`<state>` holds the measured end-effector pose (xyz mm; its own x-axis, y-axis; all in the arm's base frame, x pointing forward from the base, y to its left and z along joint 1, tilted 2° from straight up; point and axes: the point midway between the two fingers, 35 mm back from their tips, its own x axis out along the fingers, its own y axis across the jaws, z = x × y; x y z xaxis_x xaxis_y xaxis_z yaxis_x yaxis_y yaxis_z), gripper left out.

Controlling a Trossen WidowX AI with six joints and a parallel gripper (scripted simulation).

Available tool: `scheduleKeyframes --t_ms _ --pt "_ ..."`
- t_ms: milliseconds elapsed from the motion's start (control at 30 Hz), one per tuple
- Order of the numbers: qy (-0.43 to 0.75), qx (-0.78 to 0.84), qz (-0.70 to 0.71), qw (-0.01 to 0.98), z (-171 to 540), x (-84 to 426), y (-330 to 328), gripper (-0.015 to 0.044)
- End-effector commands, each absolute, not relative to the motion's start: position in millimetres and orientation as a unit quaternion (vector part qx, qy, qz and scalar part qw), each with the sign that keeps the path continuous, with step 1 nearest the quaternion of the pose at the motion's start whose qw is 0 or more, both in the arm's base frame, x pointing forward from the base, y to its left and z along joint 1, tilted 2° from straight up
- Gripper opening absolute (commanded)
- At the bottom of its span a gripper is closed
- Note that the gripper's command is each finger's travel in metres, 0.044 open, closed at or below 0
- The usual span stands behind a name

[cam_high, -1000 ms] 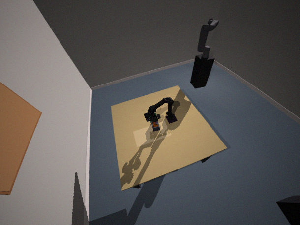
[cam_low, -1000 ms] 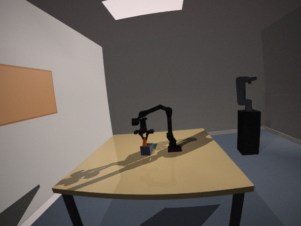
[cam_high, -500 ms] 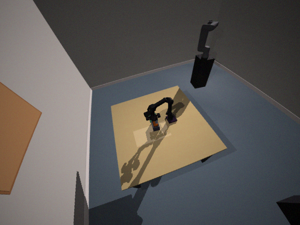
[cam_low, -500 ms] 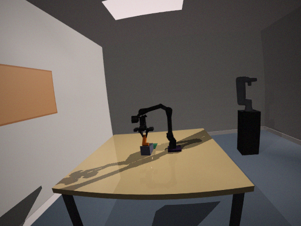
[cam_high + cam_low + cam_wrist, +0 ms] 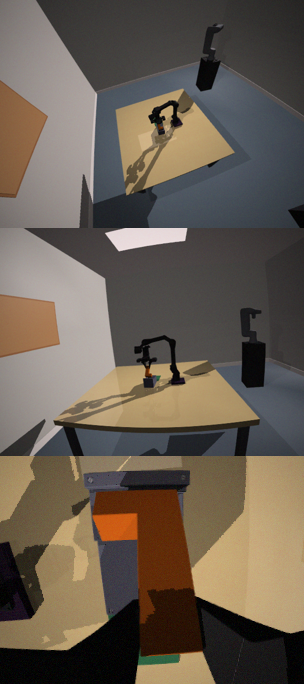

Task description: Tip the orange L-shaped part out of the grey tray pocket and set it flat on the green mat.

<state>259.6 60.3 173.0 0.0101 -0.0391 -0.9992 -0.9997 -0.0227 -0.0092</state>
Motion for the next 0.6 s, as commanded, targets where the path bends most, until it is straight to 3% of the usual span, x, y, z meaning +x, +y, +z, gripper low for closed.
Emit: scheduleKeyframes --t_ms 0,567 --pt "0.5 -0.517 0.495 0.488 174 259 53 0.0" --pt "0.501 -0.518 0.493 0.486 174 258 -15 0.0"
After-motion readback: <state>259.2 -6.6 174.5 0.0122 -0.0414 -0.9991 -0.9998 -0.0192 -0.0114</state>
